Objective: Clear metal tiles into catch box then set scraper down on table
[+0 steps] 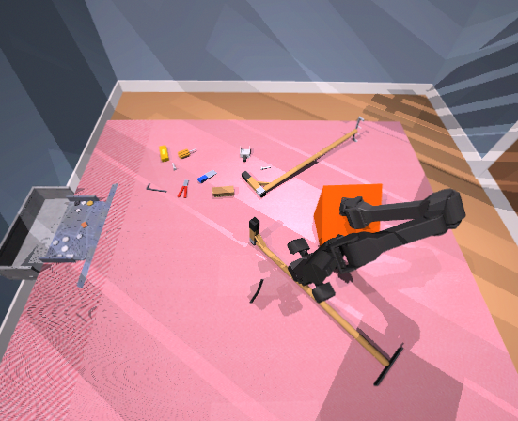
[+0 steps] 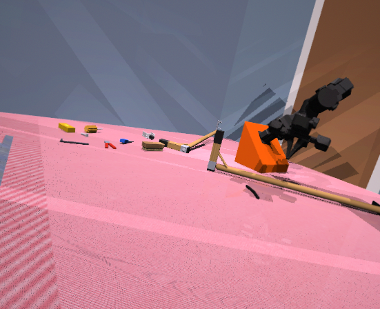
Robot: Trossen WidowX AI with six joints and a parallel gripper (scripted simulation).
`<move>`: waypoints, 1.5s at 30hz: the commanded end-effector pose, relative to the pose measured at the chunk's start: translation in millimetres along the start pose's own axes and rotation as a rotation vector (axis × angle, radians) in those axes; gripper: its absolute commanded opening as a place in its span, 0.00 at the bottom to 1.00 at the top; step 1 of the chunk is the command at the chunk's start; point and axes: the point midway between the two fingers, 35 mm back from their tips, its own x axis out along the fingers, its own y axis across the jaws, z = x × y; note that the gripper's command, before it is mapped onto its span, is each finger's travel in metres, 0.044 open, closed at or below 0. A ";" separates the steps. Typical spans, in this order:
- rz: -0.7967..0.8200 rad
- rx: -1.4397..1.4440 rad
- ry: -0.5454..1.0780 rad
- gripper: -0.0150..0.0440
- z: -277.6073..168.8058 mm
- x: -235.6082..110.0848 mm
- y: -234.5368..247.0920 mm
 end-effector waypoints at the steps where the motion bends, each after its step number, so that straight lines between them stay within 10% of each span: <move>1: -0.027 0.007 0.016 0.25 8.0 1.4 -8.9; 45: -0.236 0.195 0.231 0.25 51.8 2.1 -145.9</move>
